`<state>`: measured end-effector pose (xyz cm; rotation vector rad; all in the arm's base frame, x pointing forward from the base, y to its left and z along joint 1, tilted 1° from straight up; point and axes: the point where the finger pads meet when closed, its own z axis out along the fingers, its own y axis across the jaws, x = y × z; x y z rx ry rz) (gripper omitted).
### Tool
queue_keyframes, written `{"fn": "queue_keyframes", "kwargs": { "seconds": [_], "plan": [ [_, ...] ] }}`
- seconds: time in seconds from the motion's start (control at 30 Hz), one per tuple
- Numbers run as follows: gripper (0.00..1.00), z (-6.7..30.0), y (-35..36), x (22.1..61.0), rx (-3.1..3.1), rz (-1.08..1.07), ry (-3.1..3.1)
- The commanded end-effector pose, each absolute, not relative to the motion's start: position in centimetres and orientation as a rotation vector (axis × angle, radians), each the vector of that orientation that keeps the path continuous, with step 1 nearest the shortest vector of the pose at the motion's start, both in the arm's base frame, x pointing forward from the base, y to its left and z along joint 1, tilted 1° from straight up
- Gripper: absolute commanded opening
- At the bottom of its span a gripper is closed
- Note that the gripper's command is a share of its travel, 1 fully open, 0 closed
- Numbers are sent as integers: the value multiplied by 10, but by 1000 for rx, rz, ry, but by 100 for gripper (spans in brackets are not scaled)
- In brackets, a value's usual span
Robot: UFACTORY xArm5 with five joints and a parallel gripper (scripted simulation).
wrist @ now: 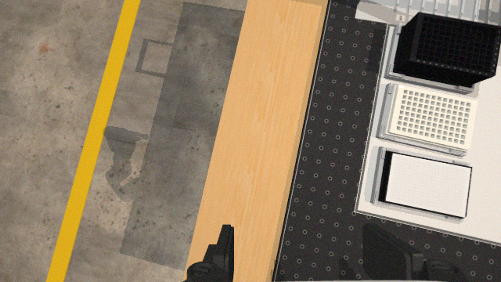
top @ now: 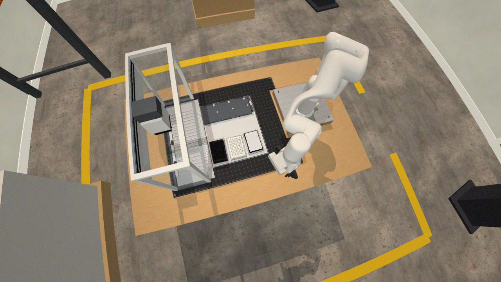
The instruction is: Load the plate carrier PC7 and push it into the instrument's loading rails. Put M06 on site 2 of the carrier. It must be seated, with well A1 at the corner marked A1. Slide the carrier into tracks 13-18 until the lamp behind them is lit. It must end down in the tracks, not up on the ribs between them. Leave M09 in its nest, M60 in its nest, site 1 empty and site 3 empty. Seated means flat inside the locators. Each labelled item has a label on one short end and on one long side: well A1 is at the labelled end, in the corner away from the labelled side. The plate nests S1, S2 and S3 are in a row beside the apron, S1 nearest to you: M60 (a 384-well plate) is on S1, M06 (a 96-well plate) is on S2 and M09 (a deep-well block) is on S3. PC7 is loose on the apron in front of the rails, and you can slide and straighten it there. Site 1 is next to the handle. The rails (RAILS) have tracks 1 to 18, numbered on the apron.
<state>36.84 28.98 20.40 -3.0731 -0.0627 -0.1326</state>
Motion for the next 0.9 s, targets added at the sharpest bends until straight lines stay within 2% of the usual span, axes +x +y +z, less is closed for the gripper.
{"fn": "queue_keyframes", "kwargs": {
  "seconds": [0.0,0.53,0.87],
  "plan": [
    [100,206,290,369,-3070,-138,-63],
    [100,206,290,369,-3070,-138,-63],
    [100,214,249,388,-3093,-116,-48]
  ]
}}
